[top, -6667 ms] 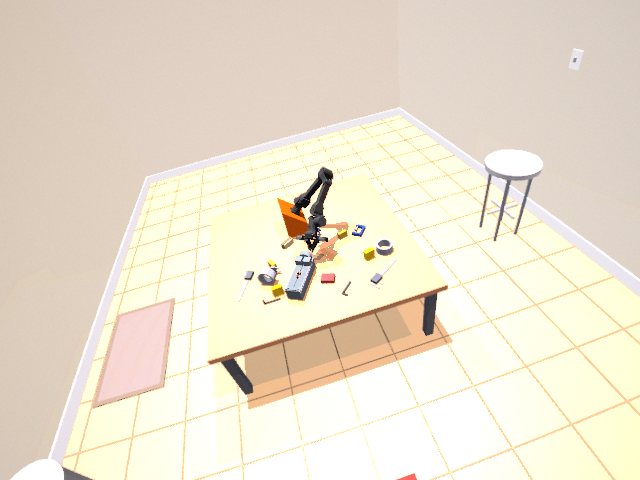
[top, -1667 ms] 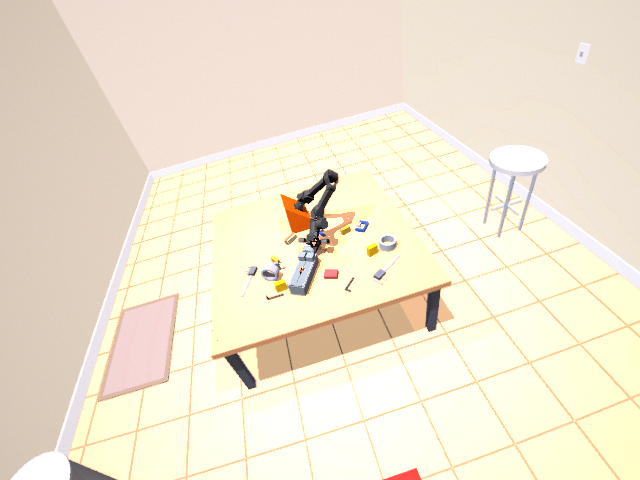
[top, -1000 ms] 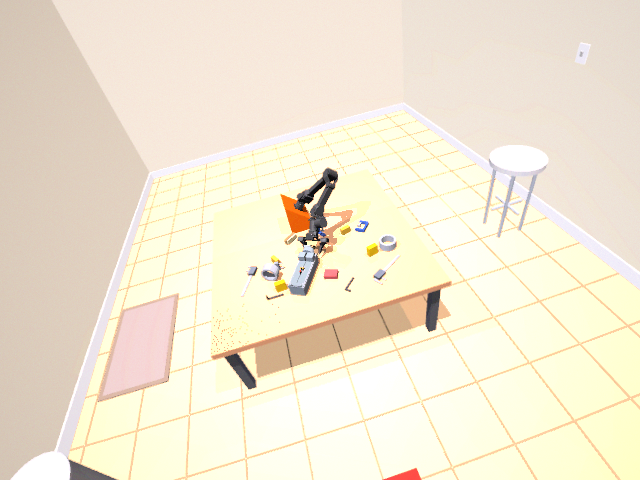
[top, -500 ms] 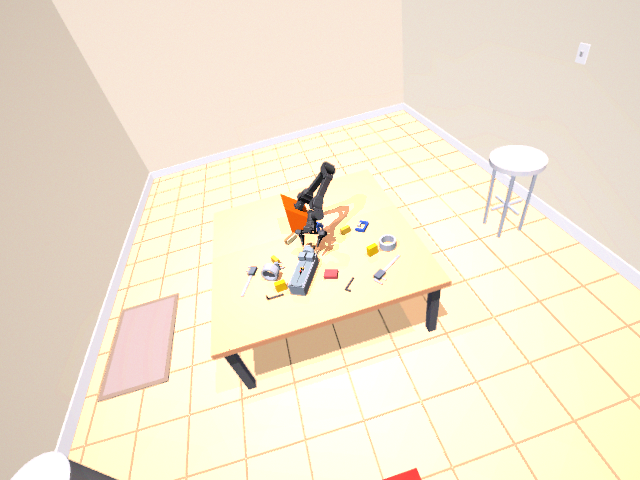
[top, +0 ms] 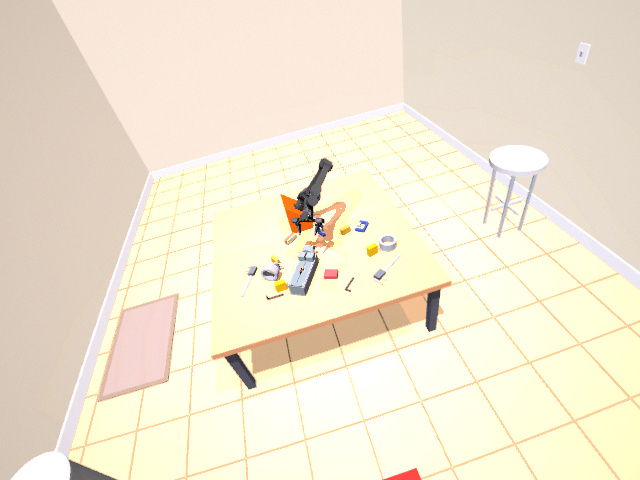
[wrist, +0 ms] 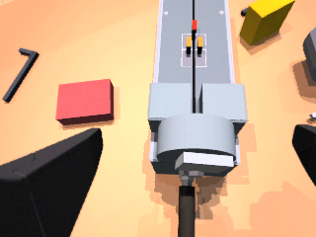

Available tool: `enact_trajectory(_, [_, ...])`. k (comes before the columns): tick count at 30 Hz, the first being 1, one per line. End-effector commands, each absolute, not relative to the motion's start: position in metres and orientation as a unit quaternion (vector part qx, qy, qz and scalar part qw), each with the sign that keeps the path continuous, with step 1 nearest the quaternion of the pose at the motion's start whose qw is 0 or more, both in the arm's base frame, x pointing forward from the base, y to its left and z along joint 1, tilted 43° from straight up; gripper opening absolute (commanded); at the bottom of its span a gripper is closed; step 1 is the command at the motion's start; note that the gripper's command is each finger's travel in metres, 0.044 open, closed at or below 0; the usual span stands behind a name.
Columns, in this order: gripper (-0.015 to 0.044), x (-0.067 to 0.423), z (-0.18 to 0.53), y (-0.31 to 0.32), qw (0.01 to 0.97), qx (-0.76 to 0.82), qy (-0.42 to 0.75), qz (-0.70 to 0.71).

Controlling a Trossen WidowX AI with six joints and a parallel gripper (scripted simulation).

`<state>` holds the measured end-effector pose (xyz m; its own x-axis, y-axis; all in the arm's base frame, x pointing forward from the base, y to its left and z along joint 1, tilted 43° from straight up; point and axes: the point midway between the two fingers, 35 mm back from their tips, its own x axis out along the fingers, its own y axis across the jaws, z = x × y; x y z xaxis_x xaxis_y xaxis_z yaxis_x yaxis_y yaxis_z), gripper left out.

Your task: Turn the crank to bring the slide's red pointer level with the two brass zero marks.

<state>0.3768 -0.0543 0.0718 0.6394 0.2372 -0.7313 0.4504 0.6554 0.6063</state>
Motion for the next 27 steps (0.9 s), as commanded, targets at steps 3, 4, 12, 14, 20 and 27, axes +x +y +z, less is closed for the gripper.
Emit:
enact_trajectory(3, [0.044, 0.398, 0.062, -0.068, 0.814, 0.395, 0.424, -0.04])
enact_trajectory(4, [0.044, 0.402, 0.06, -0.07, 0.816, 0.392, 0.424, -0.035])
enact_trajectory(12, [0.044, 0.433, 0.043, -0.093, 0.83, 0.367, 0.419, 0.006])
enact_trajectory(14, [0.044, 0.44, 0.037, -0.099, 0.834, 0.36, 0.417, 0.016])
enact_trajectory(20, [0.044, 0.46, 0.018, -0.117, 0.845, 0.341, 0.409, 0.047])
enact_trajectory(27, [0.044, 0.47, 0.001, -0.123, 0.851, 0.33, 0.403, 0.064])
